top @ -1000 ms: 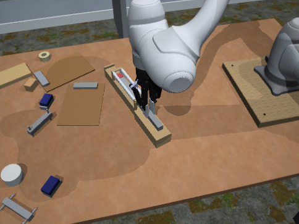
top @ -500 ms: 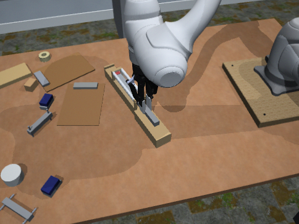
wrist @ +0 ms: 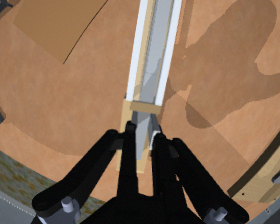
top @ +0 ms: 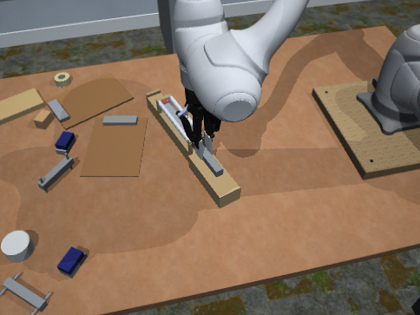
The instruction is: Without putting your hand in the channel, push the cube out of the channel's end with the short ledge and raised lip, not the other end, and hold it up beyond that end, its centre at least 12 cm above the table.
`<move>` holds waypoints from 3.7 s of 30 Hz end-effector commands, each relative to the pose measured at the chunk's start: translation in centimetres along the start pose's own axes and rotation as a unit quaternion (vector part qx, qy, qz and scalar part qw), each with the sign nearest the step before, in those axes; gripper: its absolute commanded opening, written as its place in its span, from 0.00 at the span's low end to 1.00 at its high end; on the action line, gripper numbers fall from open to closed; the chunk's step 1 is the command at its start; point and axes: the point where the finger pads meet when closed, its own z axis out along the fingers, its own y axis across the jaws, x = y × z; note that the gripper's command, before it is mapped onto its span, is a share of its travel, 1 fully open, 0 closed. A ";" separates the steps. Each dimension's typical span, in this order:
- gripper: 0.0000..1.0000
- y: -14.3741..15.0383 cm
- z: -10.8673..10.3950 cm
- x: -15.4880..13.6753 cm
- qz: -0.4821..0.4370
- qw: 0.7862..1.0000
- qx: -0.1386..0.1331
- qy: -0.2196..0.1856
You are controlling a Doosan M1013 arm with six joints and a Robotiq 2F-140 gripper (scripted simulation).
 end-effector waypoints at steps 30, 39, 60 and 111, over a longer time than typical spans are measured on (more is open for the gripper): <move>0.23 -0.2 0.0 0.3 -0.004 1.000 0.000 0.002; 0.23 -0.2 0.0 0.3 -0.004 1.000 0.000 0.002; 0.23 -0.2 0.0 0.3 -0.004 1.000 0.000 0.002; 0.00 -0.3 -6.2 -0.5 -0.004 1.000 0.000 0.002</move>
